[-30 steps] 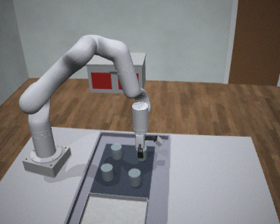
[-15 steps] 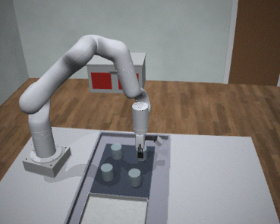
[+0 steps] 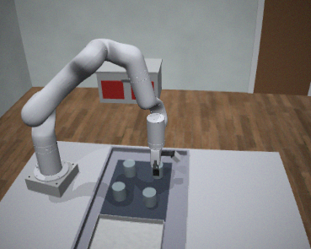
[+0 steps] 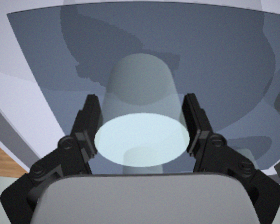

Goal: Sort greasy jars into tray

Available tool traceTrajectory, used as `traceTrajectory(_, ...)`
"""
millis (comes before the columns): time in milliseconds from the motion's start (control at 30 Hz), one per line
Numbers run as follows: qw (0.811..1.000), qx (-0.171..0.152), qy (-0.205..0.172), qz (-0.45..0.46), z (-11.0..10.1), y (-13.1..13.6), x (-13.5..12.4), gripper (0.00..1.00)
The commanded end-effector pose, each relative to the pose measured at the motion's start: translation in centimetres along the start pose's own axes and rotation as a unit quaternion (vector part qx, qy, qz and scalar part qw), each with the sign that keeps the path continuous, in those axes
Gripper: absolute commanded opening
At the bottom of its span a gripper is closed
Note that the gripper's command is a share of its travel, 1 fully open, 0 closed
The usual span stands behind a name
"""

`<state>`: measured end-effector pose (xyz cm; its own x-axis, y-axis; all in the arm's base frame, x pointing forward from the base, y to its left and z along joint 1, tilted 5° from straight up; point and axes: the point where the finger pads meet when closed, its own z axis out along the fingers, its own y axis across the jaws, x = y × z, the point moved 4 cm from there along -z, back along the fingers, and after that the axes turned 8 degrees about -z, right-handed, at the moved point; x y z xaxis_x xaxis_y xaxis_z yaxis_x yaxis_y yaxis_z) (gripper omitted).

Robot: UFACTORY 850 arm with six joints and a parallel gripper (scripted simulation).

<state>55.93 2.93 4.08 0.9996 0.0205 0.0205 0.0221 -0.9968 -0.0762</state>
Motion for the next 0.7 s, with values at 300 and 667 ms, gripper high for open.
traceTrajectory(300, 1.0, 0.0, 0.001, 0.0, -0.08, 0.0, 0.09, 0.77)
traceTrajectory(667, 1.0, 0.0, 0.001, 0.0, -0.08, 0.0, 0.09, 0.77)
